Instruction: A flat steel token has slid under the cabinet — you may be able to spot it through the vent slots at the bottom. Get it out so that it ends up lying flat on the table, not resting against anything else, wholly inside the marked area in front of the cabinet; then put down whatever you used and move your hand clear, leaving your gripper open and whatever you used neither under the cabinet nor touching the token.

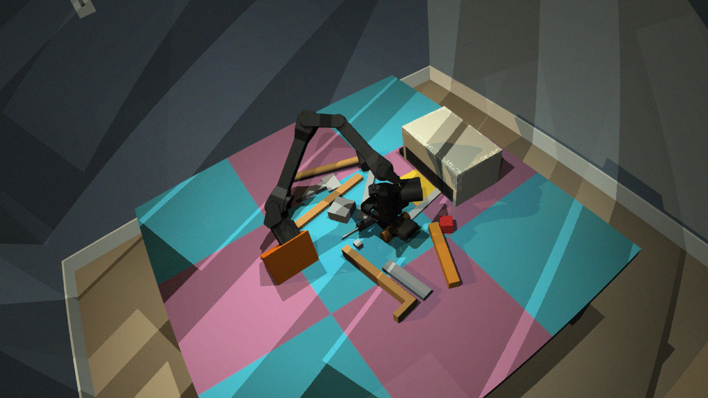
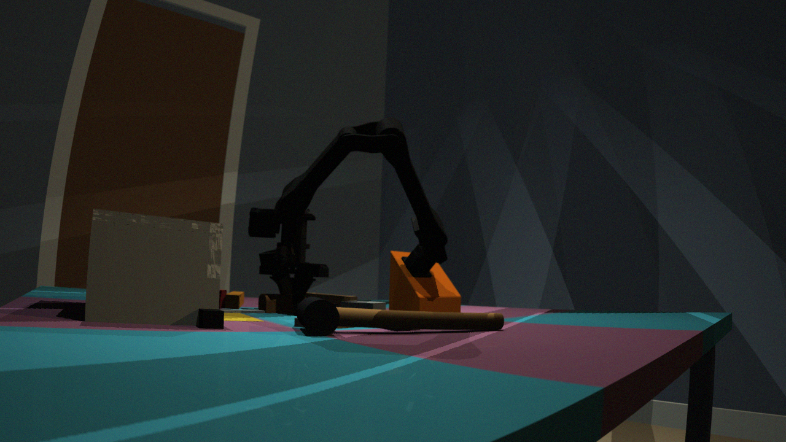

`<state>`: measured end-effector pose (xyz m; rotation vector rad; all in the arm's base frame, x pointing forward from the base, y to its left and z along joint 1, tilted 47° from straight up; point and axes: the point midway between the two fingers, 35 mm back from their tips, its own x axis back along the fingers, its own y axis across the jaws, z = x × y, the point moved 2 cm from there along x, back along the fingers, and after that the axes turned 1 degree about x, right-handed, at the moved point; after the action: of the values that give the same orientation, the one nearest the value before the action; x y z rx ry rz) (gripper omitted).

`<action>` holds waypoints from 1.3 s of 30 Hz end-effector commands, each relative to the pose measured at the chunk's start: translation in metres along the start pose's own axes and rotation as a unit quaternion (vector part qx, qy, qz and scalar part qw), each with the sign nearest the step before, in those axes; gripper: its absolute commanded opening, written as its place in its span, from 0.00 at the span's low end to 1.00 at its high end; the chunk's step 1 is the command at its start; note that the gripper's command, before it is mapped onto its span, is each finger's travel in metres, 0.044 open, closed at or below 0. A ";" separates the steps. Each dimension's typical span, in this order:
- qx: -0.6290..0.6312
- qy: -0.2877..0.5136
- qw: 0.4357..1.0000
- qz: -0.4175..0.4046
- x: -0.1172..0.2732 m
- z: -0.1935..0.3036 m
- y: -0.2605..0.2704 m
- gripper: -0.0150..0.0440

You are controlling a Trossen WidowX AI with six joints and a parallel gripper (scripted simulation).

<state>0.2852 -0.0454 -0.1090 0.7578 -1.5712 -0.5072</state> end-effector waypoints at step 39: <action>0.002 -0.003 1.000 0.000 0.001 -0.053 -0.002 0.25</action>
<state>0.3326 -0.0420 -0.1030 0.7596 -1.5733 -0.5065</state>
